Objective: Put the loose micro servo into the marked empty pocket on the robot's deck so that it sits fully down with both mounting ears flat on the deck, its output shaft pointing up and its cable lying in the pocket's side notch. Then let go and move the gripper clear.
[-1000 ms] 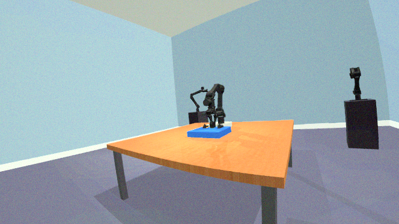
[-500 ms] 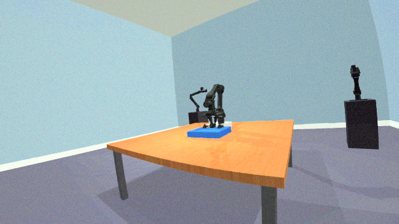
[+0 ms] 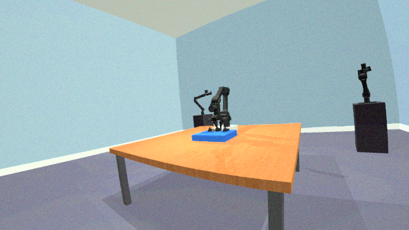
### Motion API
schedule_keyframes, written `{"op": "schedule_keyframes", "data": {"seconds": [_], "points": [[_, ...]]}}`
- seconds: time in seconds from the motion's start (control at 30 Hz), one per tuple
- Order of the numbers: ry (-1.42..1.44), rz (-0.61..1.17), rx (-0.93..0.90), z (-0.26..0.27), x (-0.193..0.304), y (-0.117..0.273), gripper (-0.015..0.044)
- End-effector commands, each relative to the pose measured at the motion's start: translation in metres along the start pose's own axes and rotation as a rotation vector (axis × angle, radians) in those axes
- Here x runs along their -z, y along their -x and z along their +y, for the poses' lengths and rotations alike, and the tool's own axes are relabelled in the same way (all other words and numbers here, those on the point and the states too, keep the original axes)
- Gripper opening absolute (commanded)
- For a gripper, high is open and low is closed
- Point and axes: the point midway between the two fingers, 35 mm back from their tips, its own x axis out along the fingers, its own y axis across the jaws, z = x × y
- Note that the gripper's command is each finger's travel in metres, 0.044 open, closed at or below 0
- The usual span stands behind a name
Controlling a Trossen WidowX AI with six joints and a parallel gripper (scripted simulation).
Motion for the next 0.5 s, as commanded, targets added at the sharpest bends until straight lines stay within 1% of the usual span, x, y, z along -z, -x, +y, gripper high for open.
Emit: {"op": "schedule_keyframes", "data": {"seconds": [0.0, 0.2, 0.43, 0.47], "points": [[-0.002, 0.001, 0.003, -0.0005, 0.0003, -0.0041, 0.0], [-0.002, 0.001, 0.003, -0.0005, 0.0003, -0.0099, 0.0], [-0.002, 0.001, 0.003, 0.0001, 0.0005, -0.0078, 0.0184], [-0.002, 0.001, 0.003, 0.0001, 0.0005, -0.0078, 0.0188]]}}
